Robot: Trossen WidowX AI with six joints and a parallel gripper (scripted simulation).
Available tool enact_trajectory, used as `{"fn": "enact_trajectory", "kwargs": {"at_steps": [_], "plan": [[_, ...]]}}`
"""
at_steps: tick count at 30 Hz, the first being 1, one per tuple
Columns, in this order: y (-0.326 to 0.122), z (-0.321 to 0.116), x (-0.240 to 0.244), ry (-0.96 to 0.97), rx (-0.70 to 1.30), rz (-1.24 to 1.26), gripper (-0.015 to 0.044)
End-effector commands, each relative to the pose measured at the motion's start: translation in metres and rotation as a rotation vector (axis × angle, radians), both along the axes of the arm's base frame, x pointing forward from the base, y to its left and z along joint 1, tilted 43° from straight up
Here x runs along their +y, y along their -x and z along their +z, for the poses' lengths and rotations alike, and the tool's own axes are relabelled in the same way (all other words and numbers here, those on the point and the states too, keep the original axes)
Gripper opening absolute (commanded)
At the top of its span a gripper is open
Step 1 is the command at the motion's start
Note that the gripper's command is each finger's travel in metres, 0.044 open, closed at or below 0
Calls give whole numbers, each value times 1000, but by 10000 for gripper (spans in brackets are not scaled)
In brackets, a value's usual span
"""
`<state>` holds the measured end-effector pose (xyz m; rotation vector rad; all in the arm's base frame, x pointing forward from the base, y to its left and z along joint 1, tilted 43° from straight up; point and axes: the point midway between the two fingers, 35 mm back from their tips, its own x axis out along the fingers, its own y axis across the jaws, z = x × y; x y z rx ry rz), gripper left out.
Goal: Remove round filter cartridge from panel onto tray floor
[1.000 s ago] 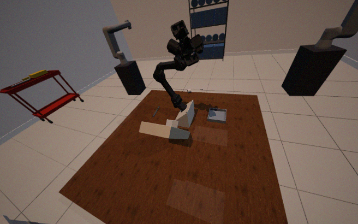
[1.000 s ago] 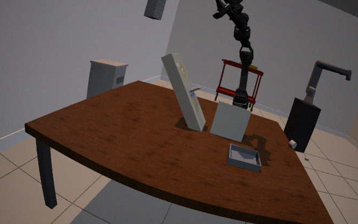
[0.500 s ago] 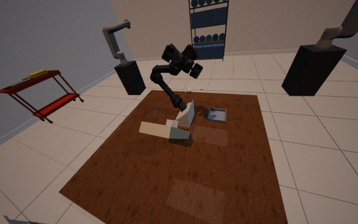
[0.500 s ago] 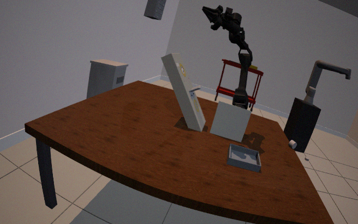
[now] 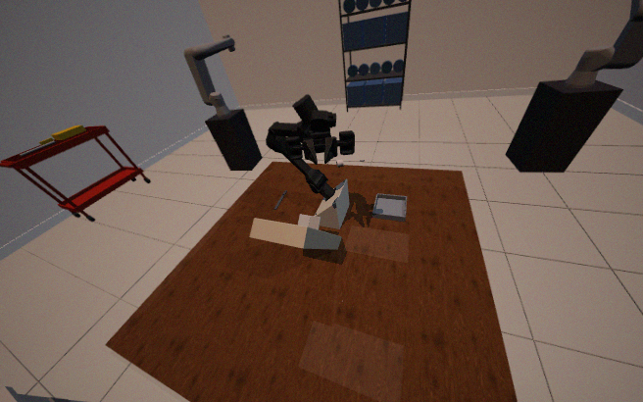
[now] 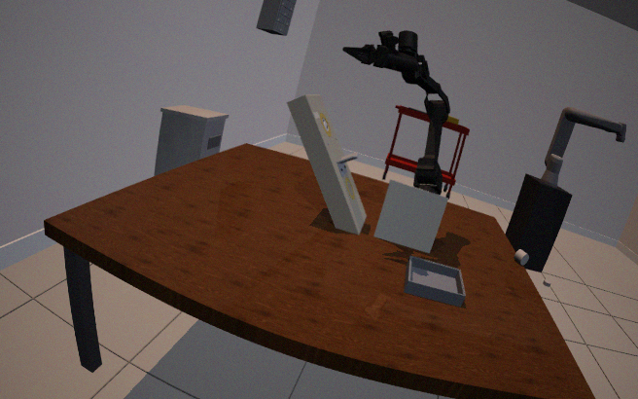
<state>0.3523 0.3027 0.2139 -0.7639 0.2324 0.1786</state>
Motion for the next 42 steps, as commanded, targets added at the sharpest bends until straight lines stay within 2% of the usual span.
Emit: {"fn": "enact_trajectory", "kwargs": {"at_steps": [1,11,21,42], "plan": [[9,-29,-72,-329,98,-339,91],[27,-49,-139,-635,72,-668,91],[54,-60,-201,-920,-71,-960,91],[48,-64,-207,-929,-74,-971,91]]}}
